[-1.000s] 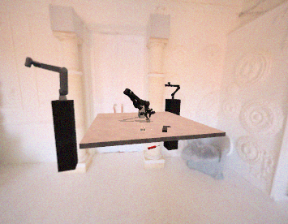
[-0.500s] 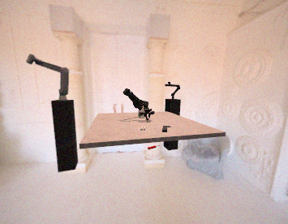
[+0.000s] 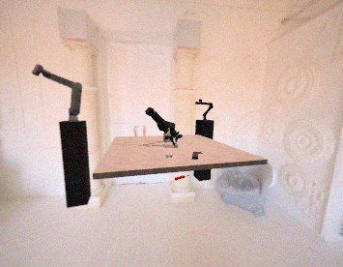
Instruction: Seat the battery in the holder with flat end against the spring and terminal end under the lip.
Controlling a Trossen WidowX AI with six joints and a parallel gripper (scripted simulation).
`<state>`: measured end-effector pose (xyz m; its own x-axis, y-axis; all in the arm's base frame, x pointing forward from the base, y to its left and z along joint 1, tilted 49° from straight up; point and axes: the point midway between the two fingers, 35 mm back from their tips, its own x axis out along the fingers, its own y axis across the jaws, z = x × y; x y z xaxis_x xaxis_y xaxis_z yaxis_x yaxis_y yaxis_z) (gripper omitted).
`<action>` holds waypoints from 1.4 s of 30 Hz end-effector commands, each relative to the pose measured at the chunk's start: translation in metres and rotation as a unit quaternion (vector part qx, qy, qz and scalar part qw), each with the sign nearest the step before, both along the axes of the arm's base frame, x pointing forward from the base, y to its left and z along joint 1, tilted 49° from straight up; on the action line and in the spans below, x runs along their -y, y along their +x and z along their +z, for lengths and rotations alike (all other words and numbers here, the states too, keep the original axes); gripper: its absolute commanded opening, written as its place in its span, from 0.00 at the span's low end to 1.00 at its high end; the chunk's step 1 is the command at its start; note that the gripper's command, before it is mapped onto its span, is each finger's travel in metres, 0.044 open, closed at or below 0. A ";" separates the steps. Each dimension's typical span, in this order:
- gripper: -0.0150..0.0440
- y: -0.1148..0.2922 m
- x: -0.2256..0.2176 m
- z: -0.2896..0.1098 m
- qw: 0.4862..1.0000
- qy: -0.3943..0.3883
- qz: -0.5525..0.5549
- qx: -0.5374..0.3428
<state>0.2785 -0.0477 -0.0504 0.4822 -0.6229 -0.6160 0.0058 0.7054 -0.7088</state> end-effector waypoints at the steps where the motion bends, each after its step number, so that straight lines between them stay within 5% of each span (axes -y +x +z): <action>1: 0.39 -0.007 0.001 -0.001 1.000 0.000 -0.002 -0.002; 42: 0.39 -0.003 -0.001 -0.011 0.998 0.017 -0.042 -0.047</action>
<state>0.2783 -0.0473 -0.0548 0.3929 -0.6419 -0.6585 0.0126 0.7197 -0.6942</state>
